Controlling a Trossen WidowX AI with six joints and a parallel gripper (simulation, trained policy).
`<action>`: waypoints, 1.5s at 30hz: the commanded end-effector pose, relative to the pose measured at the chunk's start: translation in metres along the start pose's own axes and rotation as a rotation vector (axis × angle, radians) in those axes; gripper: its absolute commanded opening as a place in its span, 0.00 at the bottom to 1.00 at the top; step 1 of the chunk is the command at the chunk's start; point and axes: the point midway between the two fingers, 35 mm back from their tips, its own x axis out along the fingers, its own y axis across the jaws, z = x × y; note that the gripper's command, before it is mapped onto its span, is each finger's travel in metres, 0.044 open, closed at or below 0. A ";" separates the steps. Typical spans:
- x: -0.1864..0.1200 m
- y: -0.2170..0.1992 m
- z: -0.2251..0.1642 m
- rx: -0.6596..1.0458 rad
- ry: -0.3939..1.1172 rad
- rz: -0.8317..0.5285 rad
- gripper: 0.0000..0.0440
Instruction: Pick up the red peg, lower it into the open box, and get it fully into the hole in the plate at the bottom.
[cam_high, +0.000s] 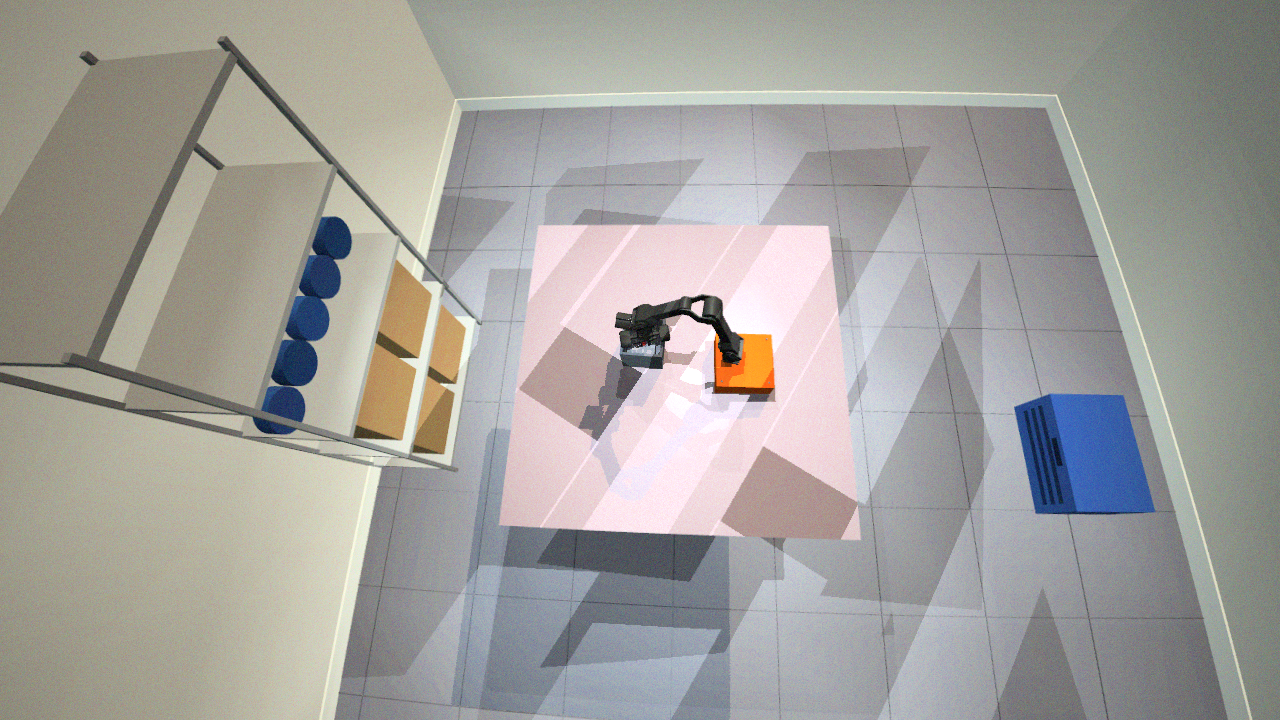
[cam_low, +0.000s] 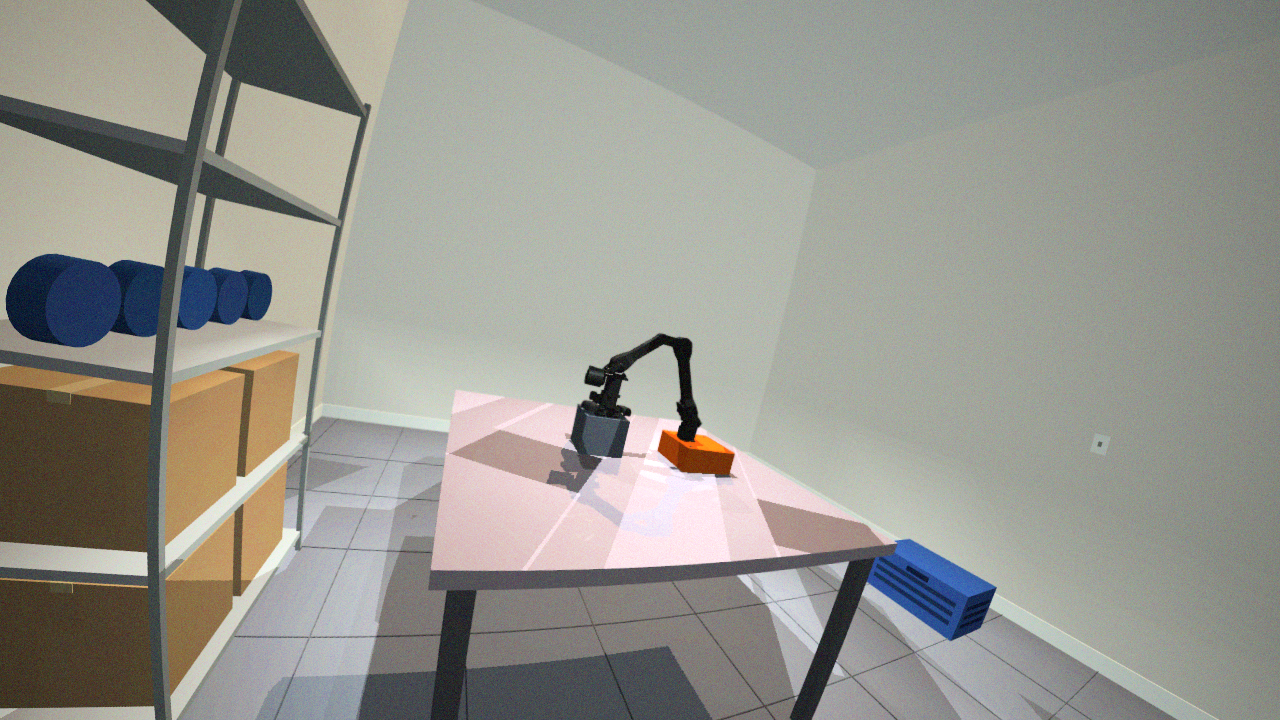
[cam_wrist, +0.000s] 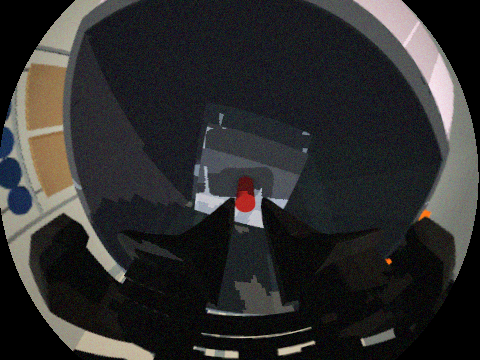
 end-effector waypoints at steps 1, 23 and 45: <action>-0.004 0.004 0.003 0.013 0.031 0.006 0.30; -0.035 0.020 0.018 0.082 0.234 0.067 0.43; -0.061 0.039 0.046 0.094 0.290 0.178 0.25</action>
